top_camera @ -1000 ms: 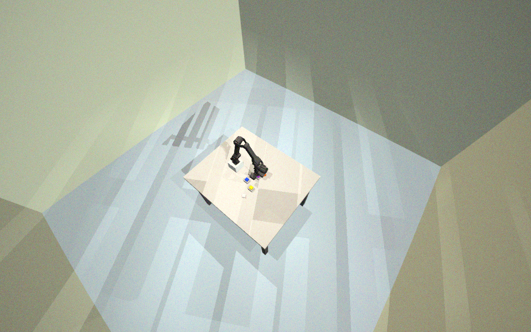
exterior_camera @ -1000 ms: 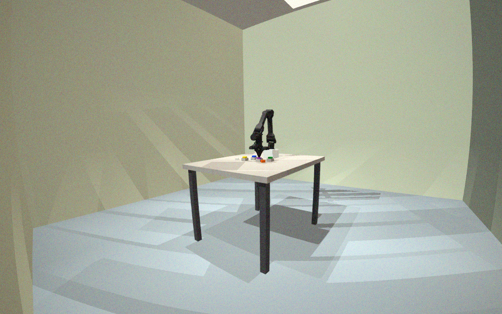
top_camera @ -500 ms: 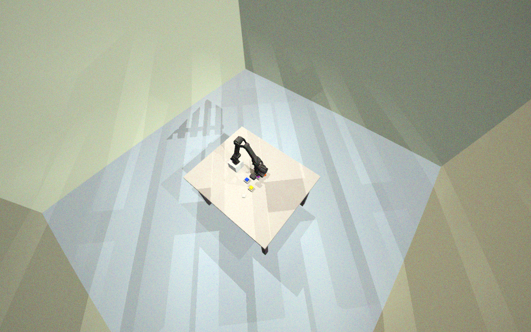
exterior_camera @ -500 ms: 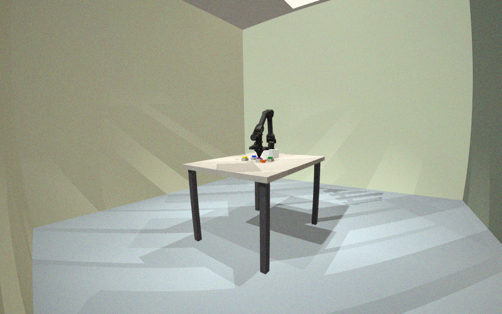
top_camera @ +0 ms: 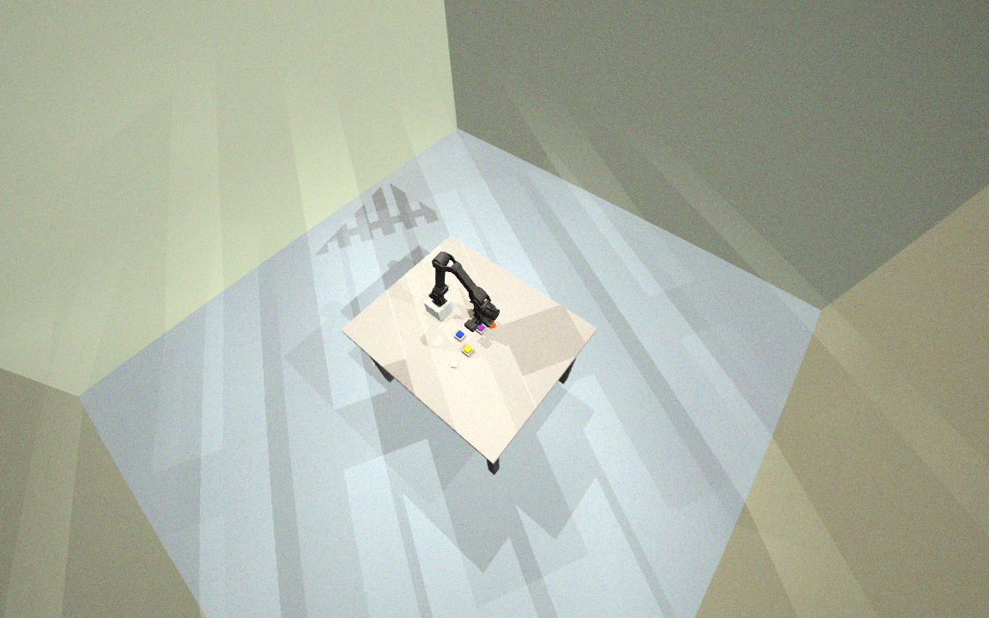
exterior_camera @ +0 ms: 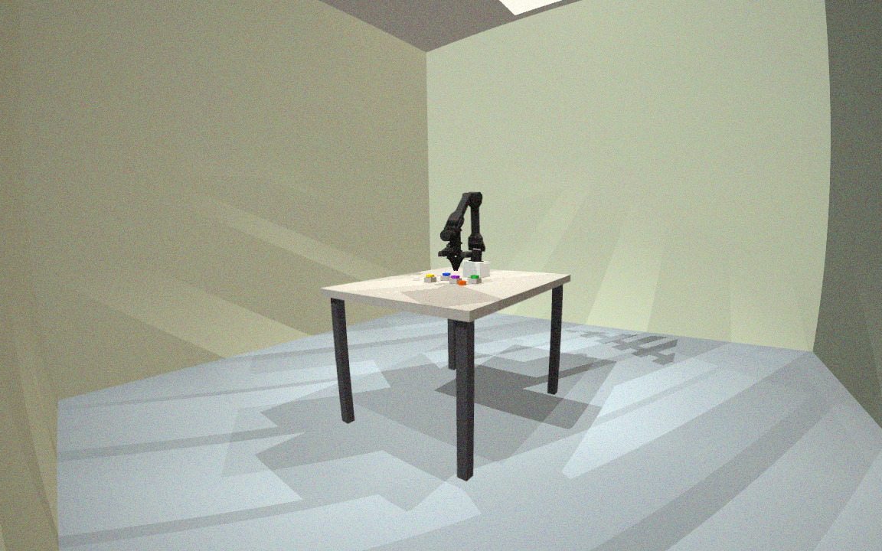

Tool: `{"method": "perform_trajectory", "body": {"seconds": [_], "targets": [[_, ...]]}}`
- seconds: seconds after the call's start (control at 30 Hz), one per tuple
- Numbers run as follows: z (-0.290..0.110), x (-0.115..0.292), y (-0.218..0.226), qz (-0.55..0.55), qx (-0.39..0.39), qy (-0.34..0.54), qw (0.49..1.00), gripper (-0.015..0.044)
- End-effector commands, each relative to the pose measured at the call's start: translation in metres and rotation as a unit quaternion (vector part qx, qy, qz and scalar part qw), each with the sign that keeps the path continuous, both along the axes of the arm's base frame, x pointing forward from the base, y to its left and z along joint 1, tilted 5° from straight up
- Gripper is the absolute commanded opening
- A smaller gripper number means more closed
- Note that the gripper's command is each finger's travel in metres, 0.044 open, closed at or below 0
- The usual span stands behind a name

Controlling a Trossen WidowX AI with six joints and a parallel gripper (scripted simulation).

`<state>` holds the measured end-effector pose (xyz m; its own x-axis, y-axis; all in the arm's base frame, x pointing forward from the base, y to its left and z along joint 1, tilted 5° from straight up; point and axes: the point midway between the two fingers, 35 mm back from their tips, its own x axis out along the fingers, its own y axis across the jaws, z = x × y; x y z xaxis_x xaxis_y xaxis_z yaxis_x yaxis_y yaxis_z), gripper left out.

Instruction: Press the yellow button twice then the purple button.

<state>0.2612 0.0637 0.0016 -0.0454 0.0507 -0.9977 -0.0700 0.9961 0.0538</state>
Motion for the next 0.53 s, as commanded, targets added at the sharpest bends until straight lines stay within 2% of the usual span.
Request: {"method": "perform_trajectory", "body": {"seconds": [0.0, 0.23, 0.33, 0.5], "targets": [[0.016, 0.003, 0.032, 0.004, 0.003, -0.004, 1.0, 0.0125], [0.064, -0.021, 0.133, 0.004, 0.007, -0.003, 1.0, 0.0309], [0.074, -0.031, 0.153, 0.004, 0.008, -0.002, 1.0, 0.0387], [0.074, -0.031, 0.153, 0.004, 0.008, -0.002, 1.0, 0.04]]}}
